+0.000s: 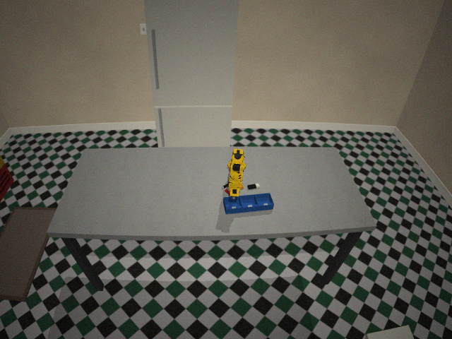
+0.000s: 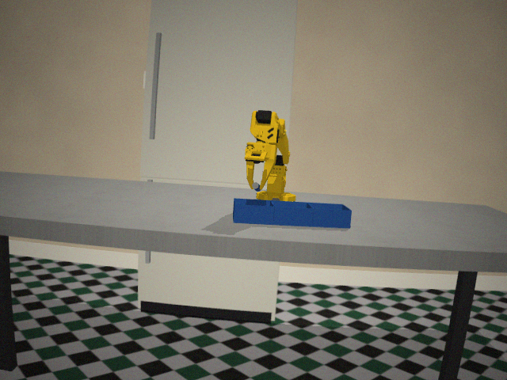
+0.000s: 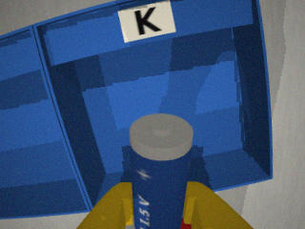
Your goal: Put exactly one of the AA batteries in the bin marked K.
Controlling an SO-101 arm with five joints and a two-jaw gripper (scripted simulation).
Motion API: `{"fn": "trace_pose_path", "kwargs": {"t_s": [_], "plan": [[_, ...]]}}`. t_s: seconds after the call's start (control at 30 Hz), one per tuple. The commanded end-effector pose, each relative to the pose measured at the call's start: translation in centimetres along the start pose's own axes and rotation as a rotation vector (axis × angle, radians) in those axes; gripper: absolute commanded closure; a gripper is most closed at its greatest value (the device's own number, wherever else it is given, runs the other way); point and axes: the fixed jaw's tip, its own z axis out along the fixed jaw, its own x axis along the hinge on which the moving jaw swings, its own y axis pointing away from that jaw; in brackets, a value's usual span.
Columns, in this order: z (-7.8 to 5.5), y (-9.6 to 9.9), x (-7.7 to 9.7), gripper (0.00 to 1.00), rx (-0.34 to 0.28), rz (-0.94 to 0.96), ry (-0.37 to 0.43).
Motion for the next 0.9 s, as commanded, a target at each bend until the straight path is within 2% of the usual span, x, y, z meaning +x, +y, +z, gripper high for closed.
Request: {"fn": "trace_pose_path", "kwargs": {"t_s": [0.0,0.83,0.87], "plan": [[-1.2,-0.6,-1.5,1.0,0.007,0.043,-0.088],[-1.2,-0.7,-1.6,1.0,0.008,0.053,-0.095],[-1.8,-0.7,-2.5,1.0,0.008,0.077,-0.156]]}}
